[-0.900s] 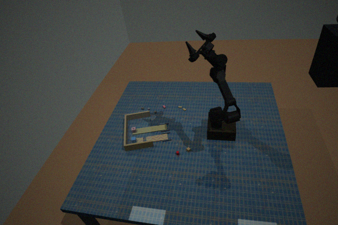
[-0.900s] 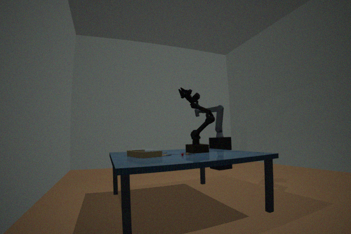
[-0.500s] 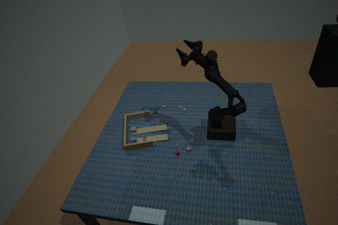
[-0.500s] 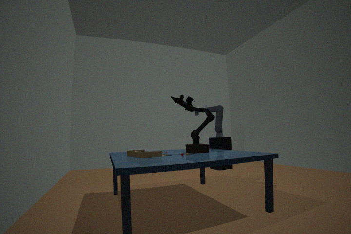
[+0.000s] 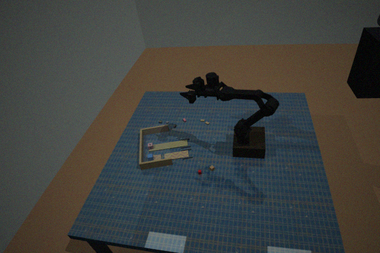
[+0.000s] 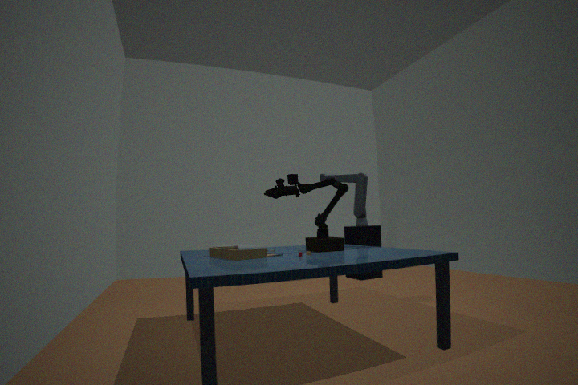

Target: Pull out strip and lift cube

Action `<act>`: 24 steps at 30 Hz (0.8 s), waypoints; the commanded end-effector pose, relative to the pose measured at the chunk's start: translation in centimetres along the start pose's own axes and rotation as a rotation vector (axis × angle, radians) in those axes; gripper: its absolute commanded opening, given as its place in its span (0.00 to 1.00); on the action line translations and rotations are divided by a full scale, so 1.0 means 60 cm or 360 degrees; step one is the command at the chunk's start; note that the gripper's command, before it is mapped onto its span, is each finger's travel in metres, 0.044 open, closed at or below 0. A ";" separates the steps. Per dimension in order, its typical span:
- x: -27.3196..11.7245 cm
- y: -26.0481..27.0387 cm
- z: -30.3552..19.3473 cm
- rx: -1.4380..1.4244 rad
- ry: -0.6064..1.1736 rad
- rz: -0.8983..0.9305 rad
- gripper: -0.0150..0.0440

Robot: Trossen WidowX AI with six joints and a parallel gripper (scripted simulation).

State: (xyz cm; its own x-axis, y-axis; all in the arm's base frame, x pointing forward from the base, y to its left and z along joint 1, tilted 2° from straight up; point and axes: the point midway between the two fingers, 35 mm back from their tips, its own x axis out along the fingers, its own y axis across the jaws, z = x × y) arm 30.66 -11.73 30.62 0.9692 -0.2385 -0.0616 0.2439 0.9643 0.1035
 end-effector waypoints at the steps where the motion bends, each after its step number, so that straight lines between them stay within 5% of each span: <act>1: 0.017 0.033 -0.090 -0.0016 0.0265 0.0056 0.93; 9: -0.002 0.109 -0.281 -0.0177 0.0837 0.0203 0.93; 24: -0.002 0.110 -0.285 -0.0187 0.0860 0.0206 0.89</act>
State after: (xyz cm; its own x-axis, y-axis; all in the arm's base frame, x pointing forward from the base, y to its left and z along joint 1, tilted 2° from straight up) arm 31.52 -3.27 14.43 0.8333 -0.0493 -0.5506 0.0875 0.9952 0.0433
